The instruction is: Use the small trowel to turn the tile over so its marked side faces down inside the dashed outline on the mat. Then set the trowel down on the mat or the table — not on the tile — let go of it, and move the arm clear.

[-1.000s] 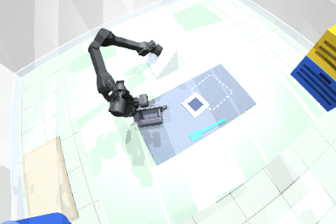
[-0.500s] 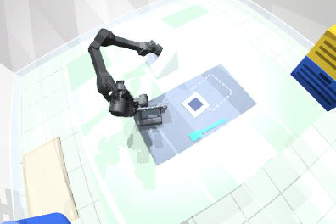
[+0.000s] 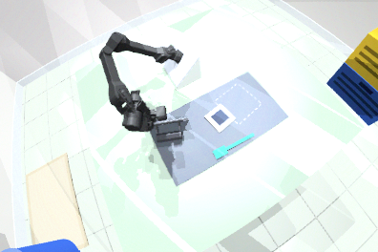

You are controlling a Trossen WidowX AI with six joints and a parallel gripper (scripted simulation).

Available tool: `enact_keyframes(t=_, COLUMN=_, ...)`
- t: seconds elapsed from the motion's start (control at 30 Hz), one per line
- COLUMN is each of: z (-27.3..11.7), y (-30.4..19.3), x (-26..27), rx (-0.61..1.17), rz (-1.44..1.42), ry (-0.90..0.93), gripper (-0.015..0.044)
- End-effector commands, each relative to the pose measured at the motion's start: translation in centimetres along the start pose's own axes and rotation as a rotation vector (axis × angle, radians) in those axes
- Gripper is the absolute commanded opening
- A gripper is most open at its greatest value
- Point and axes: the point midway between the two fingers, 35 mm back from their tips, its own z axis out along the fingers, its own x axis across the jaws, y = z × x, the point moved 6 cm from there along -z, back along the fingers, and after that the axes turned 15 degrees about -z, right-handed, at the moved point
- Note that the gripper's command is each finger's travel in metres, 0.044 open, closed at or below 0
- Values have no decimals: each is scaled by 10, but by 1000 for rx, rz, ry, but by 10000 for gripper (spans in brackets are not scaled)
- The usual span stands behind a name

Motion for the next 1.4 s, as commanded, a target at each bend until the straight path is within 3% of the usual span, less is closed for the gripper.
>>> enact_keyframes(t=0.0, z=2, y=-2, x=0, rx=10, rz=-3, ry=1, gripper=100)
enact_keyframes(t=1.37, z=15, y=-69, x=18, rx=14, rz=-6, ry=0, gripper=100)
